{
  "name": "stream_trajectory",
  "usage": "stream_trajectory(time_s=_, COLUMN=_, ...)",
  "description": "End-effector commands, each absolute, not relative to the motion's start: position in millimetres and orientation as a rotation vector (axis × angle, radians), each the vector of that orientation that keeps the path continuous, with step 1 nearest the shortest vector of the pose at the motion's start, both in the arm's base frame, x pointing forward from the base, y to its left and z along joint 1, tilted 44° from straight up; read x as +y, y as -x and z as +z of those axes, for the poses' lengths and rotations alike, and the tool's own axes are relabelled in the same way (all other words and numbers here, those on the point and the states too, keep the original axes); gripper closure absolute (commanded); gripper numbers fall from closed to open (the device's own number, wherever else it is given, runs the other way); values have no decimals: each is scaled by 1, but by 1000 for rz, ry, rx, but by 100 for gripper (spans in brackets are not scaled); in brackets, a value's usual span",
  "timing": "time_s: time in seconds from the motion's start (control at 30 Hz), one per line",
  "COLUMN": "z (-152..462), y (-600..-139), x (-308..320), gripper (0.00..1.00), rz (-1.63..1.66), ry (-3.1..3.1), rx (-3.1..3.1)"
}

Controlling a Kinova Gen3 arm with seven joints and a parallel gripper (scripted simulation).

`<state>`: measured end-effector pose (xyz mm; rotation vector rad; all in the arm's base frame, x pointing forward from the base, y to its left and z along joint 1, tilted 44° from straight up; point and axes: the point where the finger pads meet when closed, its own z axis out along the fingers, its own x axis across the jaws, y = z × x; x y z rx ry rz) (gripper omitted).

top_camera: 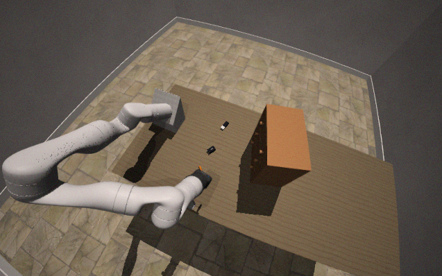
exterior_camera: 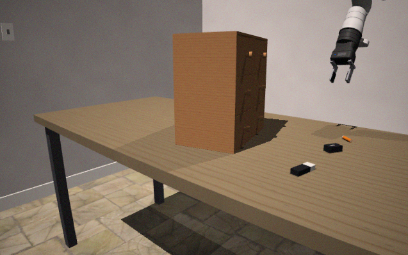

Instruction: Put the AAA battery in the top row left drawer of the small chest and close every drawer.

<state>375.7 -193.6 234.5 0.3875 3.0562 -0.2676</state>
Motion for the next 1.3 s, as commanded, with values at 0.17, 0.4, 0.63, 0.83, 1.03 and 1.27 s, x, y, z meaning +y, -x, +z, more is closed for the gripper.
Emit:
stream_trajectory(time_s=0.17, z=217, y=-386, x=-131, gripper=0, rz=-302, ry=8, rx=3196)
stream_trajectory(time_s=0.4, z=201, y=-386, x=-62, gripper=0, rz=-385, ry=532, rx=3283)
stream_trajectory(time_s=0.63, z=192, y=-378, x=-2, gripper=0, rz=-495, ry=1045, rx=3264)
stream_trajectory(time_s=0.83, z=188, y=-369, x=40, gripper=0, rz=-598, ry=1430, rx=3181)
stream_trajectory(time_s=1.03, z=185, y=-355, x=89, gripper=0, rz=-740, ry=1874, rx=3004)
stream_trajectory(time_s=1.27, z=184, y=-336, x=139, gripper=0, rz=-905, ry=2297, rx=2733)
